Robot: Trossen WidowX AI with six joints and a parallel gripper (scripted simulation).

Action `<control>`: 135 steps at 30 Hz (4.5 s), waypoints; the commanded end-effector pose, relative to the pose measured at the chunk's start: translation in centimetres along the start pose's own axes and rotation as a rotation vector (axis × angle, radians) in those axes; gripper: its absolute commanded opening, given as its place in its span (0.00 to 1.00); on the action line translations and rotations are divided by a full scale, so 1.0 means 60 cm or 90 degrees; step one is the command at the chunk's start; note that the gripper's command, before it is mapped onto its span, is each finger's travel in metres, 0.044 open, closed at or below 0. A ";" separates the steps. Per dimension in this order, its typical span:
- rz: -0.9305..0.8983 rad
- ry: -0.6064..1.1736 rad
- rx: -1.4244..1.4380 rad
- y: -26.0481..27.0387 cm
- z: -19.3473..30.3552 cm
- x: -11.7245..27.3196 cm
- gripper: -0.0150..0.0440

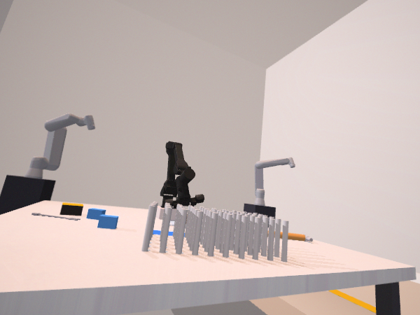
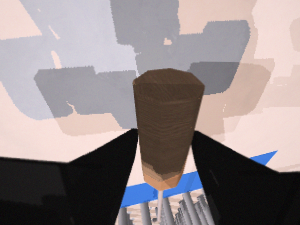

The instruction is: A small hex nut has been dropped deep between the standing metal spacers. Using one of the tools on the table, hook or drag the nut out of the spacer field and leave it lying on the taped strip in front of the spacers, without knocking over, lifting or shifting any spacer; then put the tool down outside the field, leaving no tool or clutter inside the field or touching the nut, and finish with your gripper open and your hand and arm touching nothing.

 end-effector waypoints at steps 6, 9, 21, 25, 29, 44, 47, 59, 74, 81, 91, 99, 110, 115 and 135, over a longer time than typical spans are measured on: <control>0.007 0.006 0.004 -0.004 0.012 -0.001 0.25; 0.007 0.006 0.004 -0.004 0.015 -0.002 0.25; 0.007 0.006 0.004 -0.006 0.026 -0.006 0.25; 0.007 0.006 0.004 -0.006 0.030 -0.007 0.25; 0.007 0.006 0.004 -0.007 0.034 -0.008 0.25; 0.007 0.007 0.004 -0.008 0.049 -0.012 0.25; 0.007 0.007 0.004 -0.009 0.052 -0.013 0.25; 0.007 0.008 0.004 -0.010 0.064 -0.017 0.25; 0.007 0.008 0.004 -0.012 0.079 -0.022 0.25; 0.007 0.009 0.005 -0.013 0.086 -0.025 0.25; 0.007 0.009 0.005 -0.014 0.097 -0.028 0.25; 0.007 0.009 0.005 -0.015 0.105 -0.031 0.25; 0.007 0.010 0.005 -0.016 0.116 -0.035 0.25; 0.007 0.010 0.005 -0.017 0.121 -0.037 0.25; 0.007 0.011 0.005 -0.019 0.141 -0.043 0.25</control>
Point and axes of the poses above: the point midway between the two fingers, 35 mm back from their tips, its own x axis back along the fingers, its own y axis across the jaws, z = x × y, the point moved 9 cm from there along x, back along the fingers, and after that the axes turned 6 degrees about -x, right-handed, at the moved point
